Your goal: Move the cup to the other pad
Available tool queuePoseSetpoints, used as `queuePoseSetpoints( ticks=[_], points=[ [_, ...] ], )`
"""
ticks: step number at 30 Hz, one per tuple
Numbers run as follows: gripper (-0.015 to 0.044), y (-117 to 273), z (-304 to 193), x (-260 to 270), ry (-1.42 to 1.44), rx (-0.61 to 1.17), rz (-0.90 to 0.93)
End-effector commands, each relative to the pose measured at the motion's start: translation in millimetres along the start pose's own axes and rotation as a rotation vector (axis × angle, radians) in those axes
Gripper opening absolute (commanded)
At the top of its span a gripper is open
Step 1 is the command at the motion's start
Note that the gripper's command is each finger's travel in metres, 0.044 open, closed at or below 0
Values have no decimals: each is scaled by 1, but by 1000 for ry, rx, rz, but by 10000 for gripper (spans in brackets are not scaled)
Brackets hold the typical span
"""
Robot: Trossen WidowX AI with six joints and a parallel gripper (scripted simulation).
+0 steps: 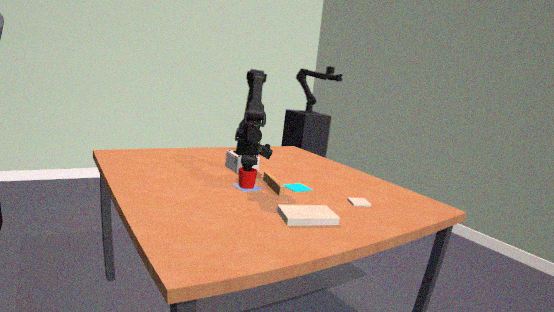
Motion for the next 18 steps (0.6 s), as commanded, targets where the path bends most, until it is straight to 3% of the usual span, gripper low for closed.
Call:
queuePoseSetpoints(
  ticks=[1,3,13,18],
  points=[
    [122,0,0,0,0,0,0],
    [69,0,0,0,0,0,0],
    [2,0,0,0,0,0,0],
    [0,2,0,0,0,0,0]
  ],
)
Point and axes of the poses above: the point midway between the two fingers, 35 mm back from their tips, its own y axis back along the fingers, its own x axis across the jaws, z = x × y, the point moved 9 cm from there along y, back along the fingers, and after that the axes turned 7 degrees about y, right-handed, at the moved point
